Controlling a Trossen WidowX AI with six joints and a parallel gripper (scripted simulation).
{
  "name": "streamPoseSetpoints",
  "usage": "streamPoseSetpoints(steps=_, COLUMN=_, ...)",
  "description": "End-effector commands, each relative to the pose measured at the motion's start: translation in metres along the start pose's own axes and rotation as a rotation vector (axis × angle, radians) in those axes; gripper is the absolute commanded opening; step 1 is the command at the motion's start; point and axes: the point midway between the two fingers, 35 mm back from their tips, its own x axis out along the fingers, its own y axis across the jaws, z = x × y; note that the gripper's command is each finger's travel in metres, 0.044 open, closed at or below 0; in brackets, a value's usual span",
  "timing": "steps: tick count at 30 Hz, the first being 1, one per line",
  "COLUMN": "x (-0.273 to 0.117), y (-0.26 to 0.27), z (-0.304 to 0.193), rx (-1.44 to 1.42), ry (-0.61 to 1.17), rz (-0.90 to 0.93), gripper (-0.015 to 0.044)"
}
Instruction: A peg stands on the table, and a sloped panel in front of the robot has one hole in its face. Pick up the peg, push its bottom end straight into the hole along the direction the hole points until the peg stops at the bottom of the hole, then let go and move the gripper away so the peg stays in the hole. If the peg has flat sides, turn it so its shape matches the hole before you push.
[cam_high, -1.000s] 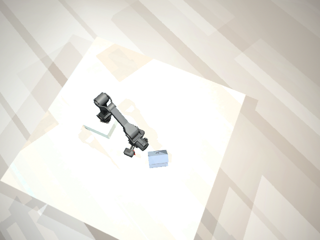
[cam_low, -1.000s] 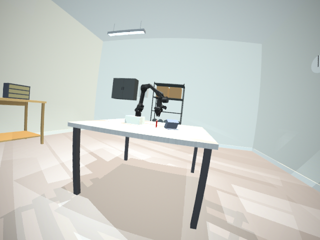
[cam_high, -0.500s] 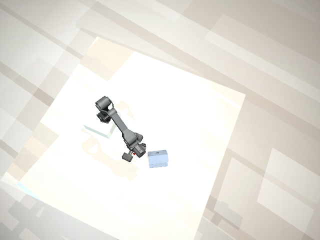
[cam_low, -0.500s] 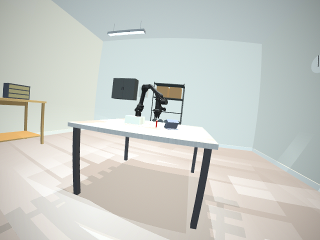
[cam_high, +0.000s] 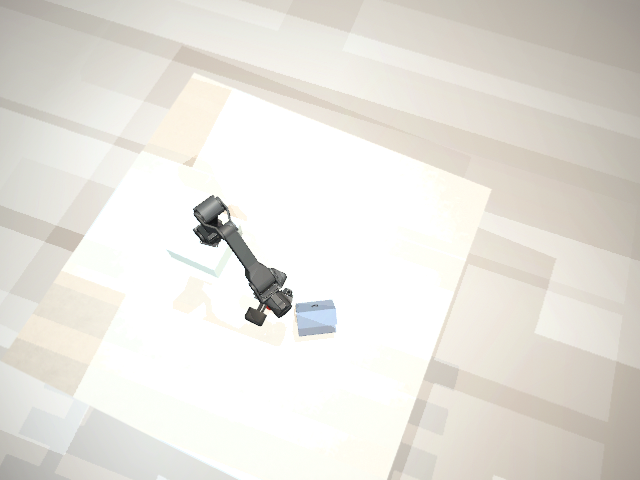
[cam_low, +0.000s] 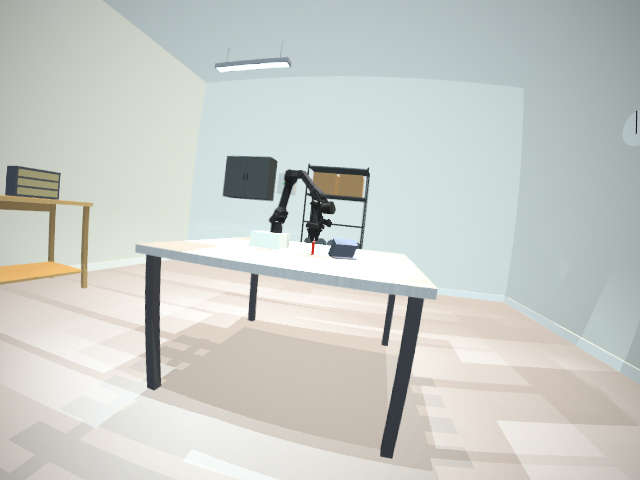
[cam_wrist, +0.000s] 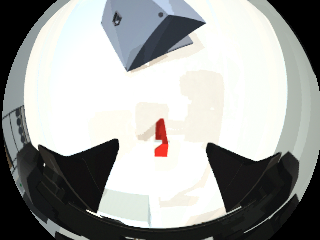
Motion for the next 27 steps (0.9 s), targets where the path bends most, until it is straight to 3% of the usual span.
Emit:
streamPoseSetpoints(steps=1, x=0.008, y=0.001, z=-0.001, rx=-0.005, ry=0.004, rz=0.008, gripper=0.0440)
streamPoseSetpoints(steps=22, x=0.037, y=0.002, z=-0.003, rx=-0.005, ry=0.005, rz=0.009, gripper=0.0440)
streamPoseSetpoints(steps=27, x=0.034, y=0.001, z=-0.003, rx=0.000, ry=0.003, rz=0.001, gripper=0.0309)
